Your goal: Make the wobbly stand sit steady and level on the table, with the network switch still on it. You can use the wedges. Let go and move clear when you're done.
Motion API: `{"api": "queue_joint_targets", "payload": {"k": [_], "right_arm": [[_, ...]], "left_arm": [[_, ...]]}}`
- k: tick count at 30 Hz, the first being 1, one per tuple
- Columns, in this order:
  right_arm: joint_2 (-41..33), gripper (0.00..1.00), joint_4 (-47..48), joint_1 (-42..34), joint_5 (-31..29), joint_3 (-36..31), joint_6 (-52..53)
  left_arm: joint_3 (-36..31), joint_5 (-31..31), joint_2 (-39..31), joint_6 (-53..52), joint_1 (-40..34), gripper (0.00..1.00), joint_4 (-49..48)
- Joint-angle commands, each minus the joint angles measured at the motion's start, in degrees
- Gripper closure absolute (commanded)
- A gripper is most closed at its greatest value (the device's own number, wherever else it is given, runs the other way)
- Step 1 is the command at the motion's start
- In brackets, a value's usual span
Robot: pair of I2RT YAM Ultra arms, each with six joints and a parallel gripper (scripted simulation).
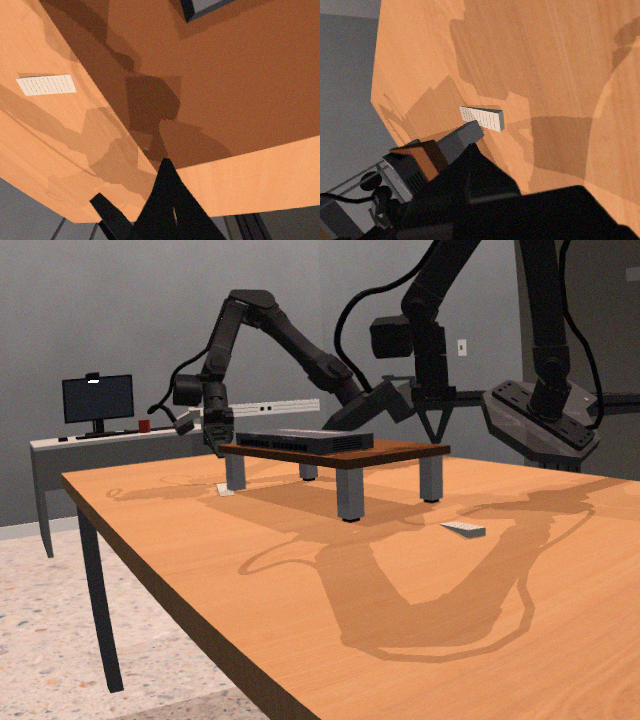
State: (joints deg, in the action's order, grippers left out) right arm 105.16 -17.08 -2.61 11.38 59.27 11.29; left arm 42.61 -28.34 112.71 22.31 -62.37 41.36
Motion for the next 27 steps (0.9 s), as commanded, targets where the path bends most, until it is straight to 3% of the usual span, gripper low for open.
{"api": "queue_joint_targets", "payload": {"k": [1,15,22,27], "right_arm": [[-2.0,1.00,0.4,-1.0,1.0,2.0,-0.8],[-2.0,1.00,0.4,-1.0,1.0,2.0,-0.8],[-0.8,1.00,0.2,-0.7,1.0,0.9,-0.8],[-4.8,1.00,2.6,0.0,-1.2,2.0,-1.6]], "left_arm": [[2.7,0.7,-2.1,1.0,-1.6,1.00,2.4],[5.9,1.2,-4.2,3.4,-4.1,1.00,8.4],[5.8,0.9,-3.7,3.5,-4.1,1.00,8.6],[7.0,3.0,-7.6,1.1,0.1,1.00,3.4]]}}
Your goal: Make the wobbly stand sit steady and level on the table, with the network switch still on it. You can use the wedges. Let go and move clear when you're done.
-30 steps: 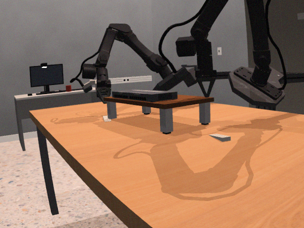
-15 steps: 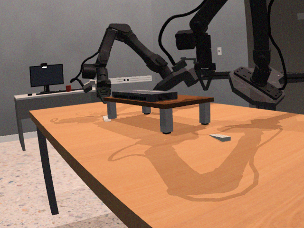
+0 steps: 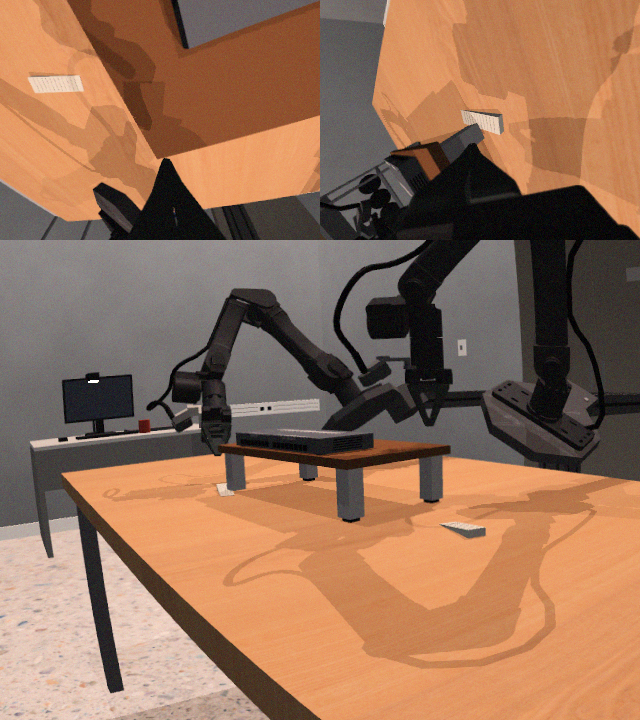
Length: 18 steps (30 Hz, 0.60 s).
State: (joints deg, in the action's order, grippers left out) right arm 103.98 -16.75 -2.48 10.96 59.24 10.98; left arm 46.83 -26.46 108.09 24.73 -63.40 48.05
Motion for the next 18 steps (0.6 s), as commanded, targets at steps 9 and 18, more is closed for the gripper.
{"api": "queue_joint_targets", "payload": {"k": [9,18], "right_arm": [[-13.2,1.00,6.3,-0.6,-3.3,1.9,-4.2],[-20.6,1.00,9.1,0.4,-4.9,2.0,-5.8]], "left_arm": [[5.6,7.8,-14.3,-8.3,14.8,1.00,-14.5],[7.2,12.2,-22.6,-12.3,25.6,1.00,-22.8]]}}
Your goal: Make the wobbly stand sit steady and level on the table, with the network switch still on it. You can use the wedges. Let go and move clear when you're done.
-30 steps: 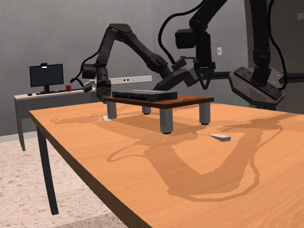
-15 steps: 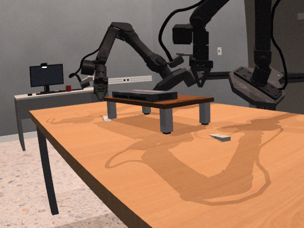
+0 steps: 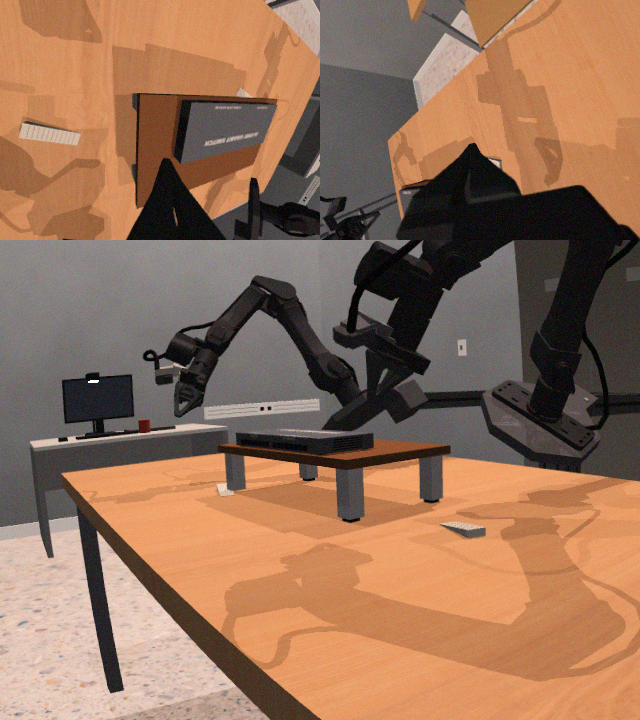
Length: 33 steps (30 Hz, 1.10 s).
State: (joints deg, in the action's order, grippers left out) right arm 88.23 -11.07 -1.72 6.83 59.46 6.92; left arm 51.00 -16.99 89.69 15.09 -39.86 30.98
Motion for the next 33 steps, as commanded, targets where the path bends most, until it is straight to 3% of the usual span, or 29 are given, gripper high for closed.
{"api": "queue_joint_targets", "payload": {"k": [1,8,11,25,28,33], "right_arm": [[-5.9,1.00,3.9,0.5,-1.4,1.8,-2.0],[-12.0,1.00,6.3,0.6,-2.7,2.1,-3.7],[-12.0,1.00,6.7,-0.2,-2.5,1.8,-3.9],[-23.8,1.00,10.9,1.0,-5.6,2.3,-6.6],[-23.8,1.00,11.2,0.9,-5.4,2.5,-6.8],[-28.4,1.00,12.7,1.3,-6.6,2.8,-7.6]], "left_arm": [[3.4,3.5,-5.2,-3.2,3.4,1.00,-6.7],[5.5,7.6,-11.4,-6.6,12.5,1.00,-13.8],[6.0,8.7,-10.9,-6.9,13.7,1.00,-15.2],[9.3,15.0,-24.2,-13.1,29.7,1.00,-27.1],[9.9,16.1,-23.7,-13.3,31.0,1.00,-28.3],[10.9,17.2,-29.7,-15.6,35.9,1.00,-32.1]]}}
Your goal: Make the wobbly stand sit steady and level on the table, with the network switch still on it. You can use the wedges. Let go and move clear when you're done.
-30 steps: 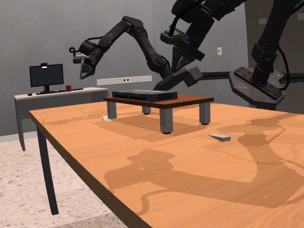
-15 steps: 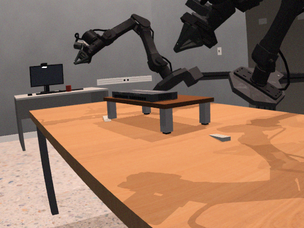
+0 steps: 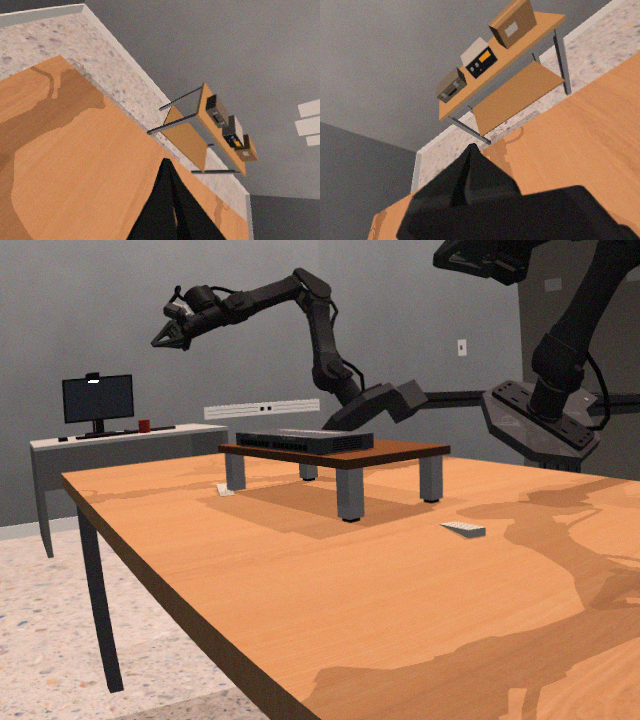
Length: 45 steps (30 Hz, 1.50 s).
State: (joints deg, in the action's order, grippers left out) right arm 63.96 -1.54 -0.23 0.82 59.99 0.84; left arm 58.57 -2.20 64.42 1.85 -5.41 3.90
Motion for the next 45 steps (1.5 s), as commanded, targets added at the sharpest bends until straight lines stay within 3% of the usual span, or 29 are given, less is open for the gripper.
{"api": "queue_joint_targets", "payload": {"k": [1,7,9,18,22,24,30,32,45], "right_arm": [[-4.9,1.00,3.4,0.1,-0.9,2.2,-1.7],[-2.7,1.00,1.9,-0.7,0.4,1.2,-1.7],[-6.5,1.00,3.3,-0.5,0.5,2.3,-1.6],[-4.7,1.00,3.1,-0.3,0.2,2.4,-1.6],[-3.0,1.00,1.2,0.1,-0.2,0.8,-1.6],[-4.2,1.00,1.7,0.0,-0.2,0.9,-1.6],[-3.6,1.00,2.8,0.4,-1.0,-1.4,-1.6],[-3.8,1.00,2.7,0.2,-0.5,1.7,-1.6],[-6.0,1.00,1.5,0.4,-0.8,1.6,-1.6]], "left_arm": [[3.2,2.8,-5.4,-2.8,2.4,1.00,-5.9],[3.7,4.7,-2.2,-2.1,4.9,1.00,-4.3],[4.5,4.4,-5.9,-1.7,4.7,1.00,-5.9],[4.6,3.9,-6.0,-2.1,4.7,1.00,-5.7],[-0.1,2.1,-5.8,-2.2,5.0,1.00,-4.8],[3.1,3.0,-5.7,-2.2,5.0,1.00,-4.8],[-0.3,1.8,-5.9,-2.3,5.6,1.00,-4.8],[2.6,2.9,-5.8,-2.3,5.0,1.00,-4.6],[1.4,2.1,-6.0,-2.5,5.2,1.00,-4.8]]}}
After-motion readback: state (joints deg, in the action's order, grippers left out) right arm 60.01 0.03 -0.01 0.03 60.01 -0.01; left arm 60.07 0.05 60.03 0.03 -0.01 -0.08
